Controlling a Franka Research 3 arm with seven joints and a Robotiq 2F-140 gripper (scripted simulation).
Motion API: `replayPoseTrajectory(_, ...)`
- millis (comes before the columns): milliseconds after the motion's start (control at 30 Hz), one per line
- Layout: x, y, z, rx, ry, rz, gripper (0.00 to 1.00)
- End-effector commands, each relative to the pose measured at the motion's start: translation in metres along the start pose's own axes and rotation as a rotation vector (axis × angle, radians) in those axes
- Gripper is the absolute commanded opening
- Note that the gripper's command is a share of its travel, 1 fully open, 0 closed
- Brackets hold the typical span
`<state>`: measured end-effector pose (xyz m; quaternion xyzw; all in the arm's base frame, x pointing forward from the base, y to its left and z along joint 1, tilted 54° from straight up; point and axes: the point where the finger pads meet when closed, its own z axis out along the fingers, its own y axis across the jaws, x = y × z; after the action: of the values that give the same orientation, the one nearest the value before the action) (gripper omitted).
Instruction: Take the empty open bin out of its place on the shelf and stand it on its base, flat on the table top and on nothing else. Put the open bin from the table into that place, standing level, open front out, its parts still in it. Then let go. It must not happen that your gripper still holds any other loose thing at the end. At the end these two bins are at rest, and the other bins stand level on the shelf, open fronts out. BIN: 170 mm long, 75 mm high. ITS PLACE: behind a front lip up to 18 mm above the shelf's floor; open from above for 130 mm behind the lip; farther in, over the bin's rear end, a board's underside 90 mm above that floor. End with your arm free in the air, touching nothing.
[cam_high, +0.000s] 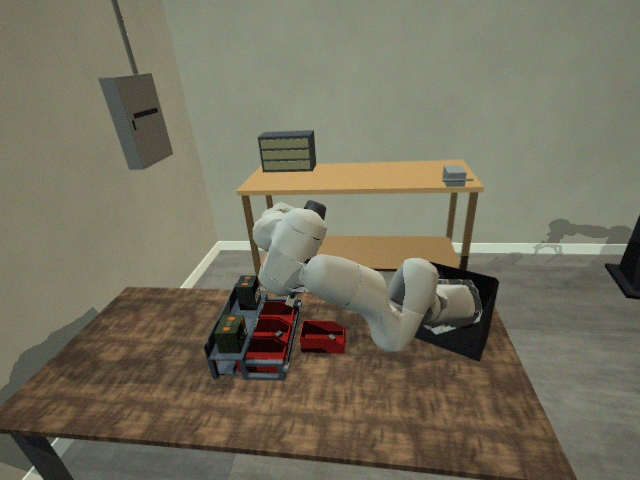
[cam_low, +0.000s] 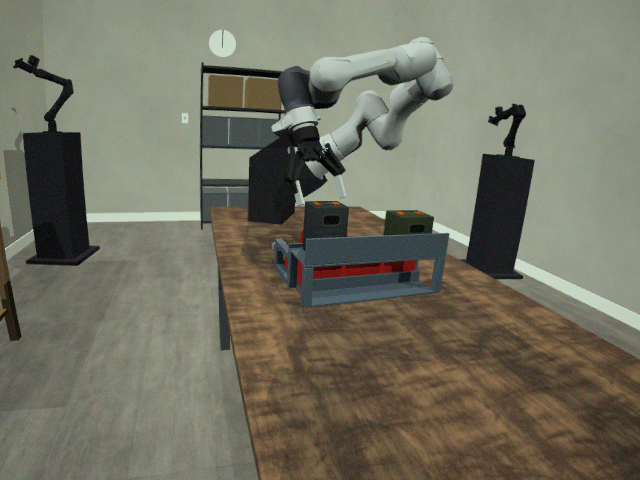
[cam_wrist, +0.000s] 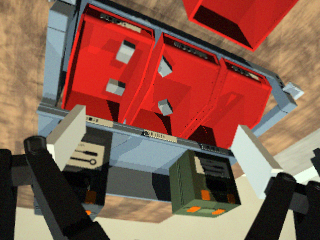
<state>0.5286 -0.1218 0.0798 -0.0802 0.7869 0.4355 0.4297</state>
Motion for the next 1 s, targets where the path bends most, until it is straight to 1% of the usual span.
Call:
replayPoseTrajectory(0,-0.002,-0.0008,0.0,0.011,0.003,0.025,1.0)
replayPoseTrajectory(333,-0.002,-0.0008,0.0,0.011,0.003,0.025,1.0)
replayPoseTrajectory(367,-0.0035,0.0013,0.0009,0.02,0.009,0.044,1.0)
replayPoseTrajectory(767,-0.0035,0.0013,0.0009,0.02,0.009,0.044,1.0)
replayPoseTrajectory(800,-0.0048,0.0033,0.0017,0.03,0.014,0.061,1.0)
replayPoseTrajectory(967,-0.0048,0.0033,0.0017,0.03,0.014,0.061,1.0)
